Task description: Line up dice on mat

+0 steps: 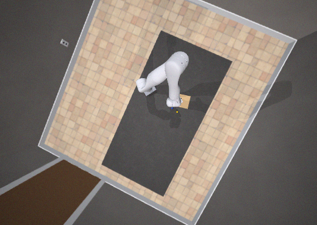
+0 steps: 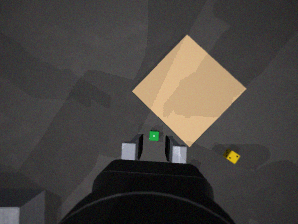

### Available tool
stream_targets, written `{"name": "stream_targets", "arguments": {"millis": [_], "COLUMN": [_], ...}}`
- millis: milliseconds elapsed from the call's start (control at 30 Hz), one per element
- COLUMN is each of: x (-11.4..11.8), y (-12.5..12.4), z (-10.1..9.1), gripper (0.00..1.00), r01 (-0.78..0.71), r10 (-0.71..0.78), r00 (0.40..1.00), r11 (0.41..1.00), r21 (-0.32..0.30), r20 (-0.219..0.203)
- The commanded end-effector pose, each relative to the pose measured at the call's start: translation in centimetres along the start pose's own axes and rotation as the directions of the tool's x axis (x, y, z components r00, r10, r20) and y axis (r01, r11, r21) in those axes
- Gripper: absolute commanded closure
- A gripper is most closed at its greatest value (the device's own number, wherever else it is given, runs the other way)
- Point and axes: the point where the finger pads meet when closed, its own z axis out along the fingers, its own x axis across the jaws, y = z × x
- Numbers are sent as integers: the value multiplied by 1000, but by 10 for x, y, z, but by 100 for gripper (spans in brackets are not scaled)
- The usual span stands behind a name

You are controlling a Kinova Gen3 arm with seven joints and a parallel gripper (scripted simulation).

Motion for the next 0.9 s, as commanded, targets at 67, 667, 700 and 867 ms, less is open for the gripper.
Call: {"name": "stream_targets", "arguments": {"millis": [67, 667, 700, 867], "x": [1, 1, 1, 1], "y": [2, 2, 2, 2], "z": [1, 1, 1, 3], "gripper": [36, 36, 36, 36], "r01": [-14, -14, -14, -15], "r10": [14, 14, 14, 15], "r00": [1000, 1000, 1000, 1000], "r11": [1000, 1000, 1000, 1000], "r21": [-4, -4, -4, -4], "r20": [-5, -5, -5, -4]}}
